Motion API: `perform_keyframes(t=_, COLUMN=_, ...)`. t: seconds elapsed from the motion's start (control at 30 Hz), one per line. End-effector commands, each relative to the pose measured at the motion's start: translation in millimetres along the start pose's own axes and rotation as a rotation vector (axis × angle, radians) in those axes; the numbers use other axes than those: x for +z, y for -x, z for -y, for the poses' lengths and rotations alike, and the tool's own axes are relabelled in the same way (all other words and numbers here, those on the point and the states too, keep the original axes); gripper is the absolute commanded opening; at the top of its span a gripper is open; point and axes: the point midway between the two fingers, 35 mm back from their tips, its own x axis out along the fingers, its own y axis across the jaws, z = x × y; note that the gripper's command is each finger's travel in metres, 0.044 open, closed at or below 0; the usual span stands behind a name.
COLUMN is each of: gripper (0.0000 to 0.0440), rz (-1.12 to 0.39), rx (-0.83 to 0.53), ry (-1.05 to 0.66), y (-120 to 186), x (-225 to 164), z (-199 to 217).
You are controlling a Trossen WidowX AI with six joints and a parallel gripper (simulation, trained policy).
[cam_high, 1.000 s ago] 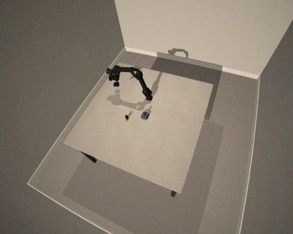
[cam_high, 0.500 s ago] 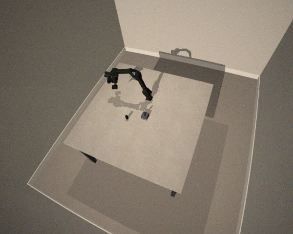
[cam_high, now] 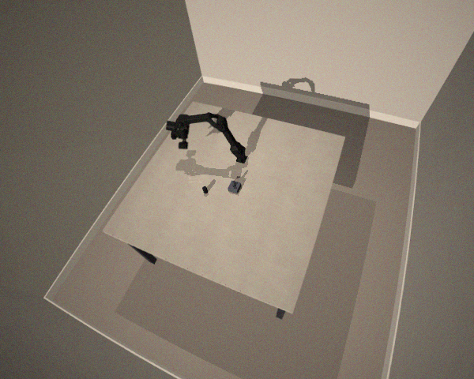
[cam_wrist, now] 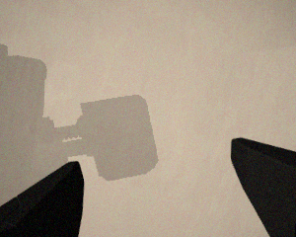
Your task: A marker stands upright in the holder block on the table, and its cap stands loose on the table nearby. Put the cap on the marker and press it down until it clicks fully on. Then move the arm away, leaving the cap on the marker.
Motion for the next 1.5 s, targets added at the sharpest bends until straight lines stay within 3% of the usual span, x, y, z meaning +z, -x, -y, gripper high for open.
perform_keyframes(t=0.0, gripper=0.0307, rz=0.000, rx=-0.005, ry=-0.010, y=-2, x=3, z=-7)
perform_keyframes(t=1.47, gripper=0.0311, rz=0.022, rx=0.026, ry=-0.126, y=3, x=26, z=-114)
